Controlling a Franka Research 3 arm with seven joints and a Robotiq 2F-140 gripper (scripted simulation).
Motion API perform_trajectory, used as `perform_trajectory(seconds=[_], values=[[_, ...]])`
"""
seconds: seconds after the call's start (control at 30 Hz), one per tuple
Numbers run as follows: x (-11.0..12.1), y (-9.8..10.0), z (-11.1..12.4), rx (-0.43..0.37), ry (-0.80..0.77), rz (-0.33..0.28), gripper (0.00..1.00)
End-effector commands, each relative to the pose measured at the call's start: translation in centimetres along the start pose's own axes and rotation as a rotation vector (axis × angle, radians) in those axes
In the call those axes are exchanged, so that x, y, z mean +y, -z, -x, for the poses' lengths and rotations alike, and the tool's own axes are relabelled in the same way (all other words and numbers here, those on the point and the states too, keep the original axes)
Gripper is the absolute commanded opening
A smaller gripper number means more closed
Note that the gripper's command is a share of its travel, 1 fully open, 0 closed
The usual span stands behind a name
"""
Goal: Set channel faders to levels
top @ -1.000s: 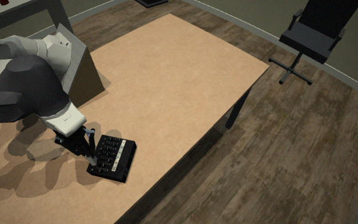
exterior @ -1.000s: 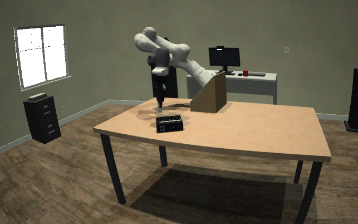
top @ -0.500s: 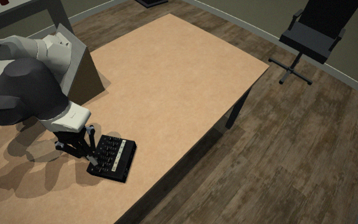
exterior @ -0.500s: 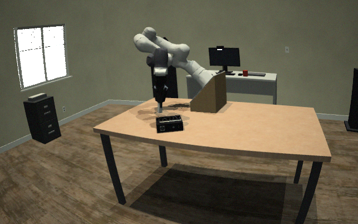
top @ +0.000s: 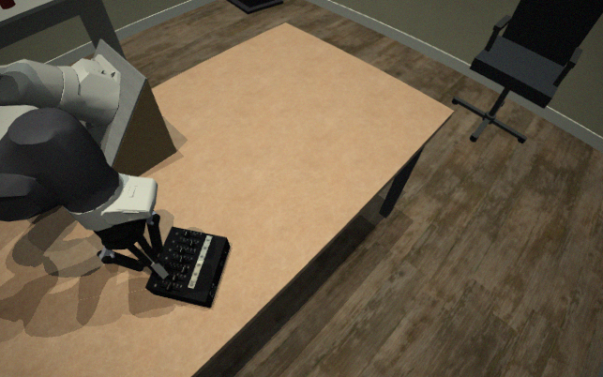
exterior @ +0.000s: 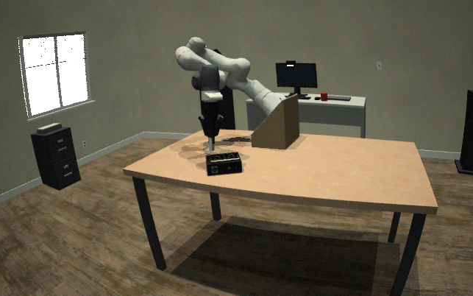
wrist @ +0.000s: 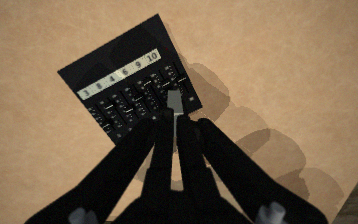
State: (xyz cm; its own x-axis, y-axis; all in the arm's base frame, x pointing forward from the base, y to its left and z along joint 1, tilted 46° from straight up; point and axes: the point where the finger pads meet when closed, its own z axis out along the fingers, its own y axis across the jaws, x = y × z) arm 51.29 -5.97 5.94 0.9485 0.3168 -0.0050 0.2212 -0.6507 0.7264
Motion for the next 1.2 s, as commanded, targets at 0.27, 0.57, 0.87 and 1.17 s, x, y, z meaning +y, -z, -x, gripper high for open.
perform_trajectory(seconds=[0.27,0.57,0.87,1.17], values=[[0.1,-0.8,0.3,-0.081,0.46,-0.039,0.0],[0.1,-1.2,0.3,-0.086,0.493,-0.042,0.0],[0.1,-1.4,0.3,-0.086,0.493,-0.042,0.0],[0.1,-1.4,0.3,-0.086,0.493,-0.042,0.0]])
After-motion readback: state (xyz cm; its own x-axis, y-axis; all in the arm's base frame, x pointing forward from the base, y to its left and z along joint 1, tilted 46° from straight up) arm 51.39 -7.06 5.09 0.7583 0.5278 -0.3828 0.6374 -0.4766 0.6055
